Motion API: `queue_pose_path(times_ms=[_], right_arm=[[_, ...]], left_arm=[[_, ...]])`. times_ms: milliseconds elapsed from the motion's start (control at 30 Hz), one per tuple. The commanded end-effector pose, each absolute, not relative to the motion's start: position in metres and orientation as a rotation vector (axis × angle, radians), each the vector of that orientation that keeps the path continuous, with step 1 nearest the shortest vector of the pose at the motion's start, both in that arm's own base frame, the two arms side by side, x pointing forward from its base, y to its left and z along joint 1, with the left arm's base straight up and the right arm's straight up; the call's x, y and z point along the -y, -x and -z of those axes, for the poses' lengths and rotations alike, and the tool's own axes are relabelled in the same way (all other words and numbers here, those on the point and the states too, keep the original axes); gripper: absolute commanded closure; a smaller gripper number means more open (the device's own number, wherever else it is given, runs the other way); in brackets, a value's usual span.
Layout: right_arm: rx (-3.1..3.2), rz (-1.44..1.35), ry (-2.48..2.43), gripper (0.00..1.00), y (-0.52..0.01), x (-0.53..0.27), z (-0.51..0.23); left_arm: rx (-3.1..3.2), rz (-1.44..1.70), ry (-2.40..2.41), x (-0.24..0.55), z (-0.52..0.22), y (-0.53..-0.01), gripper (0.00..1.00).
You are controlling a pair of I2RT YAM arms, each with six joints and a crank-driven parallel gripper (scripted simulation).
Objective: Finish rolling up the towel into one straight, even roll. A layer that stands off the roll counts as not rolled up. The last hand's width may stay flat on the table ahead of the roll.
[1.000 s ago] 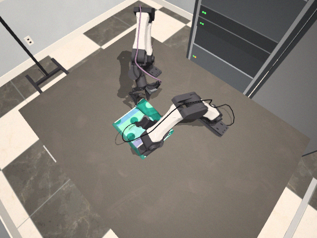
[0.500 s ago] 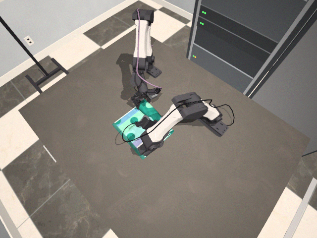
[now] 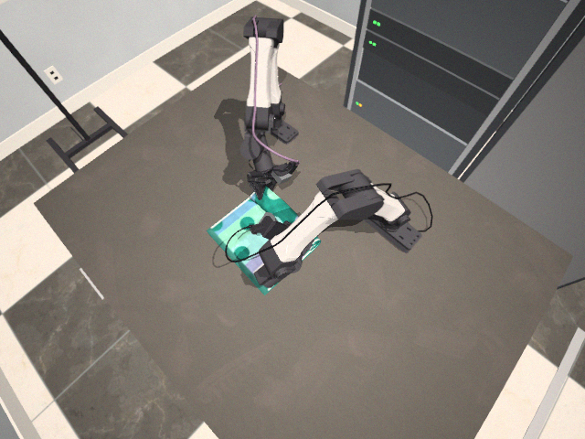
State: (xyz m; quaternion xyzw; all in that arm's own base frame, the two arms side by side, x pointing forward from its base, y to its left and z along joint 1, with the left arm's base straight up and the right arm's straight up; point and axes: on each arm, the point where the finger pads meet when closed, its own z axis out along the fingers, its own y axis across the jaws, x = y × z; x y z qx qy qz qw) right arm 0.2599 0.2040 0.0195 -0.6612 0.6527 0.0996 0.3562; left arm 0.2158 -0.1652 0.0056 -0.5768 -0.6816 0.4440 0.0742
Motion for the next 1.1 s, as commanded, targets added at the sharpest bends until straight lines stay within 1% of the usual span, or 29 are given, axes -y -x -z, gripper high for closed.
queue_pose_path(times_ms=[0, 67, 467, 1000, 1067], right_arm=[[-1.675, -0.266, 1.706, 0.60, -0.2609, -0.2093, -0.0198], [-1.675, -0.266, 1.706, 0.60, -0.2609, -0.2093, -0.0198], [-1.675, -0.266, 1.706, 0.72, -0.2609, -0.2093, -0.0198], [-1.675, -0.266, 1.706, 0.77, -0.2609, -0.2093, -0.0198], [-1.675, -0.266, 1.706, 0.77, -0.2609, -0.2093, -0.0198]], left_arm=[[2.026, -1.326, 1.719, 0.1620, 0.0084, -0.2139, 0.78], [2.026, -1.326, 1.719, 0.1620, 0.0084, -0.2139, 0.78], [2.026, -1.326, 1.719, 0.1620, 0.0084, -0.2139, 0.78], [2.026, -1.326, 1.719, 0.1620, 0.0084, -0.2139, 0.78], [2.026, -1.326, 1.719, 0.1620, 0.0078, -0.2139, 0.70]])
